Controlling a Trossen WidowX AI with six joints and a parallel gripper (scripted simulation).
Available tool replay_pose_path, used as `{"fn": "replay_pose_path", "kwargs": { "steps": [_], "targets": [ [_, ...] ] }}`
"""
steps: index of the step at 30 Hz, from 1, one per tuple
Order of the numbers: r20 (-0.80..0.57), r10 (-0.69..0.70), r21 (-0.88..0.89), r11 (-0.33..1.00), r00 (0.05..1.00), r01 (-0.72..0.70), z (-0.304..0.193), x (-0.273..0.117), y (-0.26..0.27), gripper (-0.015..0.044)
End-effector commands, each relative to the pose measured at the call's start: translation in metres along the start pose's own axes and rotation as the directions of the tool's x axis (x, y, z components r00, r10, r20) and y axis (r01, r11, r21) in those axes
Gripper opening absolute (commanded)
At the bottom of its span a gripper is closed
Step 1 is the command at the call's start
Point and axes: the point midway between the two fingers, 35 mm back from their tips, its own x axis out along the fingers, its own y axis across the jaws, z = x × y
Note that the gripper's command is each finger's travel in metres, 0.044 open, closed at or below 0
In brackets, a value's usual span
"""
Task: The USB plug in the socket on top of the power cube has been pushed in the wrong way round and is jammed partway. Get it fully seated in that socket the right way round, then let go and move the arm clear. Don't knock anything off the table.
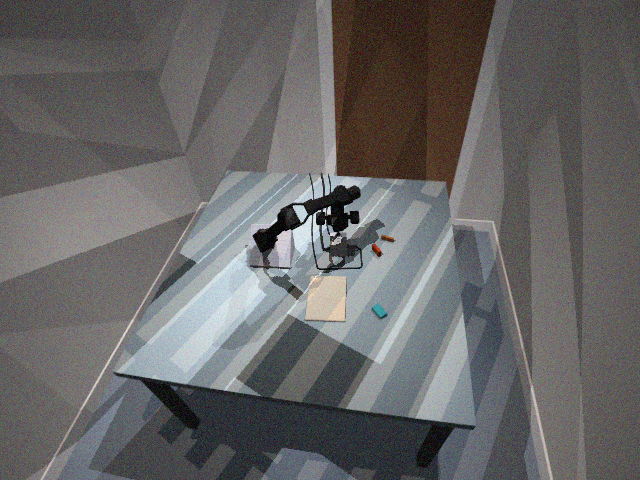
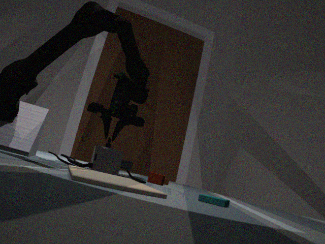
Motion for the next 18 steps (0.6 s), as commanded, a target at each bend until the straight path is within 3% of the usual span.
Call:
{"fn": "replay_pose_path", "kwargs": {
  "steps": [1, 18],
  "targets": [
    [0.000, 0.001, 0.000, 1.000, 1.000, -0.001, 0.000, 0.000, 0.000, 0.0095],
    [0.000, 0.000, 0.000, 1.000, 1.000, 0.000, -0.001, -0.011, 0.000, 0.0095]
  ]
}}
